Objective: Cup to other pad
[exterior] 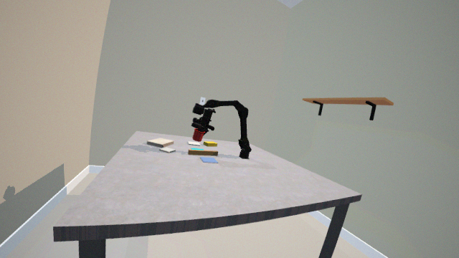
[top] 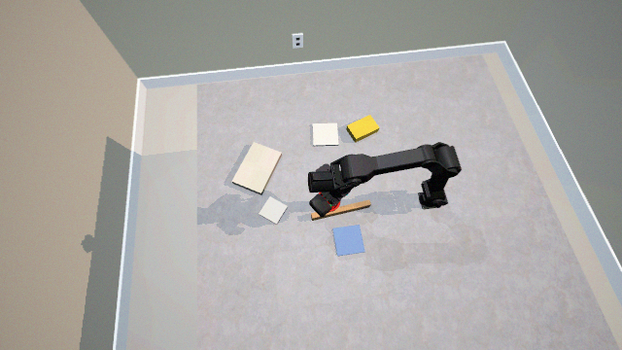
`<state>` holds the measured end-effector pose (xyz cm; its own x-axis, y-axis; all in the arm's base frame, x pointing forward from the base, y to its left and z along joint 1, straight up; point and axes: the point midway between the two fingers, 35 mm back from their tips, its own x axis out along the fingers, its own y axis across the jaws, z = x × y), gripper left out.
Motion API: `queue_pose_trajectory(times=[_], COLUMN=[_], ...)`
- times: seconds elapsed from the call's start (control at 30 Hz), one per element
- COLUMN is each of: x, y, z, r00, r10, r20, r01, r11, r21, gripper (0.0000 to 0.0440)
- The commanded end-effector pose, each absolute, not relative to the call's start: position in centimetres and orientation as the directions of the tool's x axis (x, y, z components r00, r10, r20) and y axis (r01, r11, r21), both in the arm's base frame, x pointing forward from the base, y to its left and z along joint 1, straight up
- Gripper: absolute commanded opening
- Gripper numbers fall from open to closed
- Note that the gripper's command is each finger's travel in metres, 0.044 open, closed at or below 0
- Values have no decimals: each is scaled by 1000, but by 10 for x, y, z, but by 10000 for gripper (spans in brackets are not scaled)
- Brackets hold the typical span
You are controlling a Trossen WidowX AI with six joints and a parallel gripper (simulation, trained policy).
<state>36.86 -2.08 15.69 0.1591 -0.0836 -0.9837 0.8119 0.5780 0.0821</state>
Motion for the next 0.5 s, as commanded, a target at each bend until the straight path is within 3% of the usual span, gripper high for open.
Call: queue_pose_trajectory(times=[0.0,0.47], x=[369,367], y=[-33,-83], z=[154,134], r00=[164,175], r10=[-93,-120], r20=[-982,-977], r01=[821,861], r11=[565,500], r21=[83,93], gripper=[0,0])
